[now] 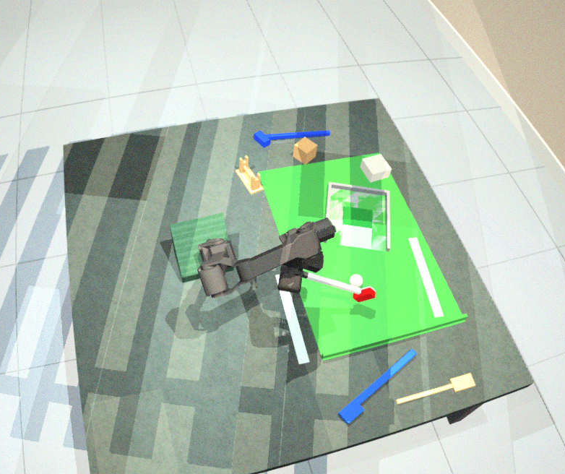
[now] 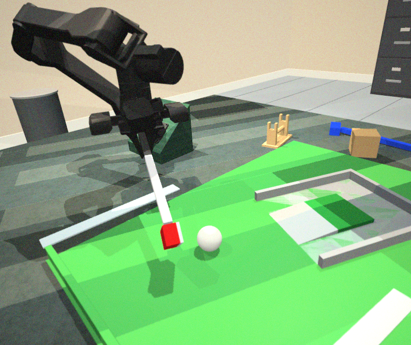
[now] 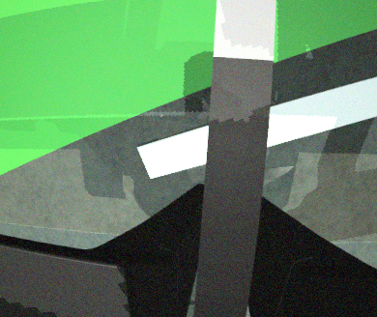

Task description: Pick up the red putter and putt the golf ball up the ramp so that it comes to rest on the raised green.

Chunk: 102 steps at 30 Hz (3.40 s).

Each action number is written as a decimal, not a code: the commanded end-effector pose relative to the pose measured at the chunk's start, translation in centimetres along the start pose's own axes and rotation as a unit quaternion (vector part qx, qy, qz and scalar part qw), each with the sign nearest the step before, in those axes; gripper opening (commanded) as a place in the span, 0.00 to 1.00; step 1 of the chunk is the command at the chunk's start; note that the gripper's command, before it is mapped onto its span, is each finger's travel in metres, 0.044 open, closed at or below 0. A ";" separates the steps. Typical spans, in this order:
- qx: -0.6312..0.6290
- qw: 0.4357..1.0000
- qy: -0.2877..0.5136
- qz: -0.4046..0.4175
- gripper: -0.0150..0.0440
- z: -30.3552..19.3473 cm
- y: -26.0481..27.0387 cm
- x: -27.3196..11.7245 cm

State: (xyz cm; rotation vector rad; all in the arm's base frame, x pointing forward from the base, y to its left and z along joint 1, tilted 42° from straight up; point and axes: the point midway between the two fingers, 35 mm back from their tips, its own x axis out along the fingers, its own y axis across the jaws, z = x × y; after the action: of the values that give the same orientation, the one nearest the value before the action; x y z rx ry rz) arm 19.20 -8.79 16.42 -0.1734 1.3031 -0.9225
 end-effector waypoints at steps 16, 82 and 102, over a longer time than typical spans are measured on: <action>-0.001 1.000 -0.005 -0.002 0.25 0.1 -0.1 2.8; -0.005 1.000 0.000 -0.002 0.25 -0.3 10.7 -2.1; -0.005 1.000 0.000 -0.002 0.25 -0.3 10.7 -2.1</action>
State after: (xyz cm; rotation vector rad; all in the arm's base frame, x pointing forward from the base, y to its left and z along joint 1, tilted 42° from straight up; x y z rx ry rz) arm 24.16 -0.41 11.62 -0.1811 1.3076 -0.9230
